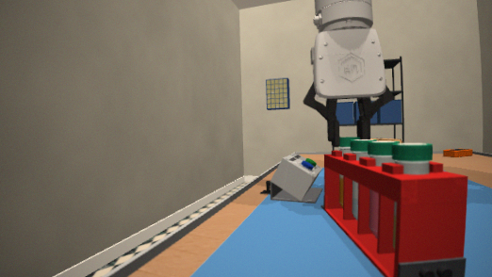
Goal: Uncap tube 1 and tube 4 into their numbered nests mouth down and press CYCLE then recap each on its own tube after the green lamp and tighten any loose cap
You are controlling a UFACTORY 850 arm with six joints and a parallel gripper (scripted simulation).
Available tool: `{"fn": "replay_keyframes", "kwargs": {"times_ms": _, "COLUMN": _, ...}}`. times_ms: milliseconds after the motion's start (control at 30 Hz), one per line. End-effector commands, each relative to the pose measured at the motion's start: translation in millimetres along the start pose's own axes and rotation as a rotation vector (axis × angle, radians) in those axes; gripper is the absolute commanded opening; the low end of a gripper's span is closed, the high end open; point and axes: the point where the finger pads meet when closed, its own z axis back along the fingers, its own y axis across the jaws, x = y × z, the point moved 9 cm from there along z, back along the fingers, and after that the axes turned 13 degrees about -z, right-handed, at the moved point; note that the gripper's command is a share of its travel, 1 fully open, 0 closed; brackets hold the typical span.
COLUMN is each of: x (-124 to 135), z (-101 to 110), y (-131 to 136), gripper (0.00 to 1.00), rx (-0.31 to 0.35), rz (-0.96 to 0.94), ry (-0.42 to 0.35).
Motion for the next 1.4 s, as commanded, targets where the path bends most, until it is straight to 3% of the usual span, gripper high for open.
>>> {"fn": "replay_keyframes", "kwargs": {"times_ms": 0, "x": -1.9, "z": -0.2, "y": 0.6, "gripper": 0.0, "rx": -0.005, "rz": -0.173, "ry": -0.02}}
{"fn": "replay_keyframes", "kwargs": {"times_ms": 300, "x": -1.8, "z": -0.3, "y": 0.6, "gripper": 0.0, "rx": -0.004, "rz": -0.259, "ry": -0.02}}
{"fn": "replay_keyframes", "kwargs": {"times_ms": 333, "x": -1.8, "z": -0.3, "y": 0.6, "gripper": 0.46, "rx": -0.004, "rz": -0.259, "ry": -0.02}}
{"fn": "replay_keyframes", "kwargs": {"times_ms": 733, "x": -1.9, "z": -0.4, "y": 0.6, "gripper": 0.46, "rx": -0.005, "rz": -0.259, "ry": -0.02}}
{"fn": "replay_keyframes", "kwargs": {"times_ms": 1367, "x": -1.9, "z": 0.6, "y": 0.6, "gripper": 0.46, "rx": -0.011, "rz": 0.421, "ry": -0.018}}
